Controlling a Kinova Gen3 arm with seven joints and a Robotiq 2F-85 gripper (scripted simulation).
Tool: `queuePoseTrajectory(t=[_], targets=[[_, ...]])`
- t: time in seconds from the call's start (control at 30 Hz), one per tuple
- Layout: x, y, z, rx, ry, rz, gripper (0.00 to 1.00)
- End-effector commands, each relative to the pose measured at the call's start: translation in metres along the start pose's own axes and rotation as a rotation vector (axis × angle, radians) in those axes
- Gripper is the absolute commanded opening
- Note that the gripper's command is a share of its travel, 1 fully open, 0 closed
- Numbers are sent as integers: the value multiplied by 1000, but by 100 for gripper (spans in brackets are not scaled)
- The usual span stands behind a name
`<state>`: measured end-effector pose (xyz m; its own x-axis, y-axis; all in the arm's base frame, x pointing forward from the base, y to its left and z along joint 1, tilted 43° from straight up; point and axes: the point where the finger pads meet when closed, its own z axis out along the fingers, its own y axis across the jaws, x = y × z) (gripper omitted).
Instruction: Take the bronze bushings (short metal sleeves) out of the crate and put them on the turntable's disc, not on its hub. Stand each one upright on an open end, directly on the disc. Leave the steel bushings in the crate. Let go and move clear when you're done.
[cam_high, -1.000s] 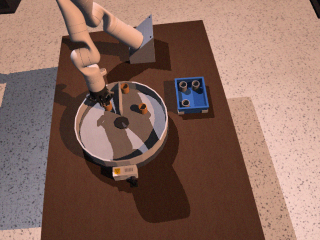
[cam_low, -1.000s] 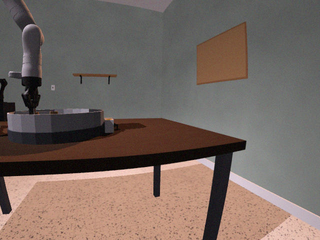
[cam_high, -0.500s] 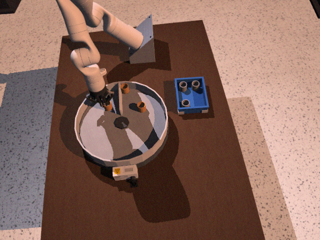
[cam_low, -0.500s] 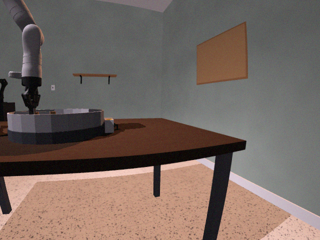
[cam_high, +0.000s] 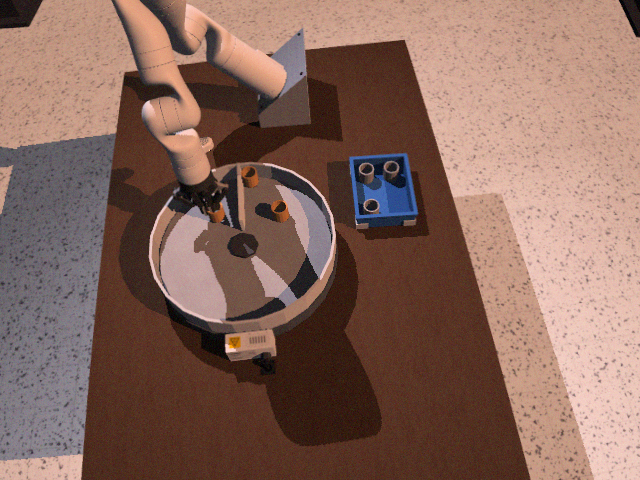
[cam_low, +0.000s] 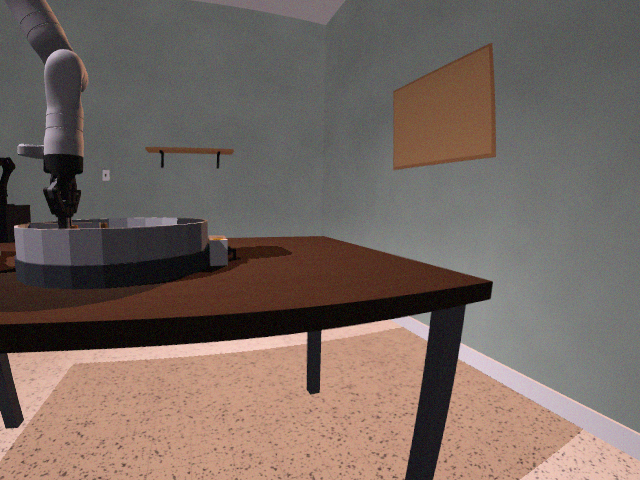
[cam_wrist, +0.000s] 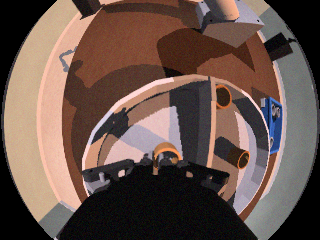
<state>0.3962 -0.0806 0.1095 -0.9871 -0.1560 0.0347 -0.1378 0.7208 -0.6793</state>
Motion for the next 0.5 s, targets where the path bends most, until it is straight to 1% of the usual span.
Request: queuePoseTrajectory(t=[0.0,0.47], targets=[[0,0,0,0,0,0,0],[0,0,4,0,0,0,0]])
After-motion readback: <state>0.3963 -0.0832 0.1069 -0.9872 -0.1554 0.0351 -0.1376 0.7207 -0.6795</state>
